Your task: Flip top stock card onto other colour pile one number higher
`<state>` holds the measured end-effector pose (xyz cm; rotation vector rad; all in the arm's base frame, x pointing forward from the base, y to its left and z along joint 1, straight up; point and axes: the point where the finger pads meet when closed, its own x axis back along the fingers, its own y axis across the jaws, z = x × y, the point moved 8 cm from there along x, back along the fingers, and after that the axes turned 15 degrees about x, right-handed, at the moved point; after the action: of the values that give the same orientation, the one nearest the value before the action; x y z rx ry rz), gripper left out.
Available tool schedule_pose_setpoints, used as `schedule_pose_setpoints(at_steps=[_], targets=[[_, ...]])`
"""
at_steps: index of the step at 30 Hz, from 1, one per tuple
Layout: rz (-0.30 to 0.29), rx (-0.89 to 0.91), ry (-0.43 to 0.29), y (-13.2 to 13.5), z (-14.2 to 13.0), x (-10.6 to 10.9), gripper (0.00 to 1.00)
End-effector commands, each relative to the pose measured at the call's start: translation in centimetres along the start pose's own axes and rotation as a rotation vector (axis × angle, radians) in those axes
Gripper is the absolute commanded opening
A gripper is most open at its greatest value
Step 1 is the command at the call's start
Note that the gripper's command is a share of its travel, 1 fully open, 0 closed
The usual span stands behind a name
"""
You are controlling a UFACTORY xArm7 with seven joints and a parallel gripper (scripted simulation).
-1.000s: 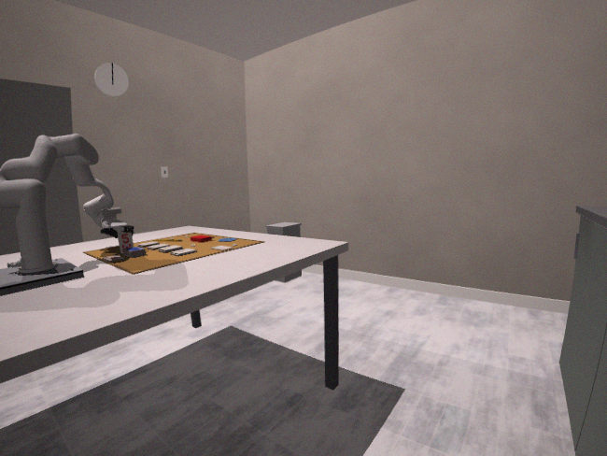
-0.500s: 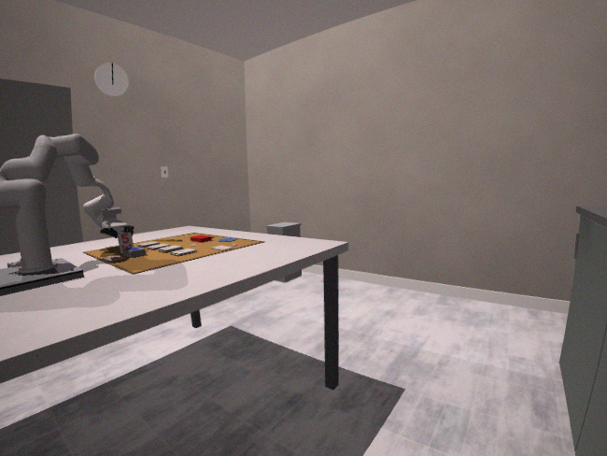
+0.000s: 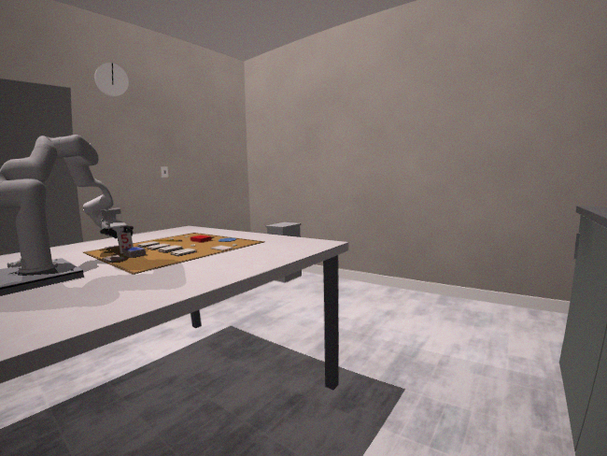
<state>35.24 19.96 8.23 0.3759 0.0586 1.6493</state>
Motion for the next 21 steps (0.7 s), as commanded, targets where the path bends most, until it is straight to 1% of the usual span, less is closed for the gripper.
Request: schedule_pose_setpoints(at_steps=[1, 21], targets=[[0.001, -0.003, -0.002, -0.1, 0.1, 0.2, 0.74], [0.001, -0.003, -0.002, -0.3, -0.7, 1.5, 0.74]])
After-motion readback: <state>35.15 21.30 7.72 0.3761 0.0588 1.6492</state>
